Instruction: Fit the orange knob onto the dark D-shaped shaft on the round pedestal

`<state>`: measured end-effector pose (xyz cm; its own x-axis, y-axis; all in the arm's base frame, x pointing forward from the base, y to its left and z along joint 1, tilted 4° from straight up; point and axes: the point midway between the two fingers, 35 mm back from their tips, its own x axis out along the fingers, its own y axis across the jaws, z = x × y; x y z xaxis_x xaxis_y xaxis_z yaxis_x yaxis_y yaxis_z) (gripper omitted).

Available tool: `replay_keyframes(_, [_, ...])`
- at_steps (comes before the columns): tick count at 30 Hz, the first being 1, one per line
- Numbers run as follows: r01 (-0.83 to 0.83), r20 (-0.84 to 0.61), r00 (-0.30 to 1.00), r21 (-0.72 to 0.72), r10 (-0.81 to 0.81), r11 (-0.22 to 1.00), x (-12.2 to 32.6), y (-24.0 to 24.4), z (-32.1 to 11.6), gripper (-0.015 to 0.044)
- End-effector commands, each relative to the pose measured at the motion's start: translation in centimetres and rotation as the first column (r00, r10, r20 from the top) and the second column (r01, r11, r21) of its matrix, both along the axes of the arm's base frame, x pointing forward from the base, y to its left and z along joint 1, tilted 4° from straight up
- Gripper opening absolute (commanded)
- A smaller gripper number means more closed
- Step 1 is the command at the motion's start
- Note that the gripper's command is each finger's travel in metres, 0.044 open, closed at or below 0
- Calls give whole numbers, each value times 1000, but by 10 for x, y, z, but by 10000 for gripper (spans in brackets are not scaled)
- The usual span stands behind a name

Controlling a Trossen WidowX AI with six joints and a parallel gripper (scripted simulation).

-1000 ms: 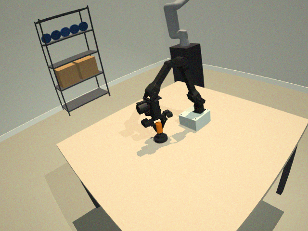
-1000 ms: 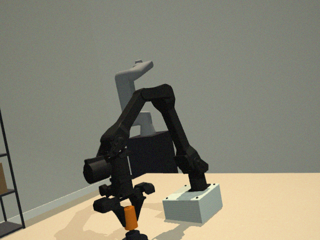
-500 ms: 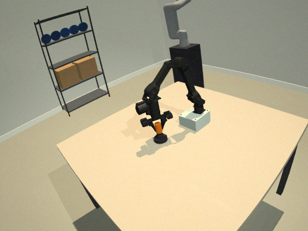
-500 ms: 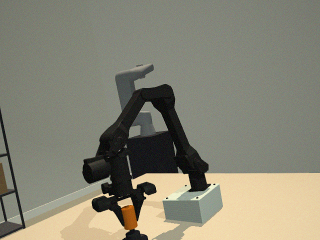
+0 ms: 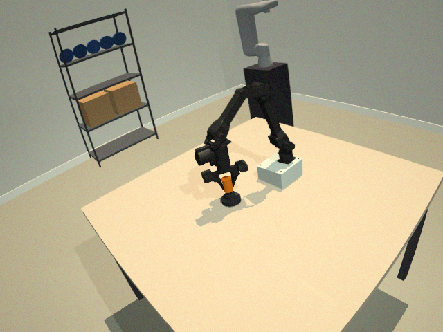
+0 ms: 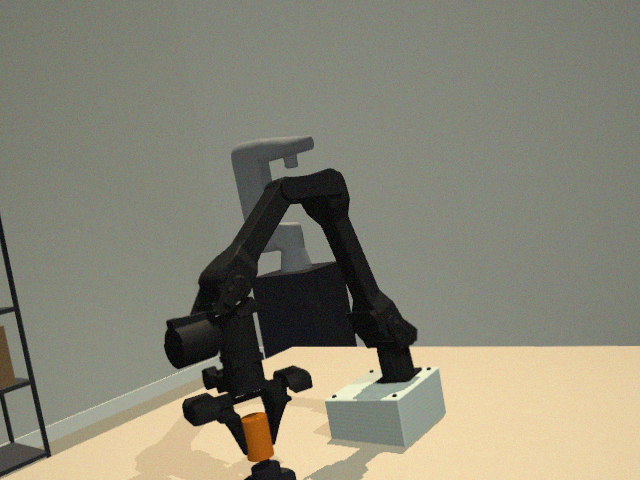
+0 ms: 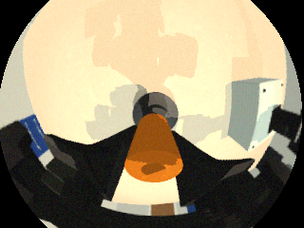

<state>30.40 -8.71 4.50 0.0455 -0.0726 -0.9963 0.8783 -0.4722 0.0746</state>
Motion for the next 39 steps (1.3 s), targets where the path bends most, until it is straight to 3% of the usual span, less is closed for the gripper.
replay_keyframes(1, [4, 5, 1000, 0, -4, 1000, 0, 0, 4, 0])
replay_keyframes(10, [211, 19, 977, 12, -211, 977, -4, 2, 5, 0])
replay_keyframes(39, [236, 20, 971, 14, -236, 972, -2, 1, 4, 0])
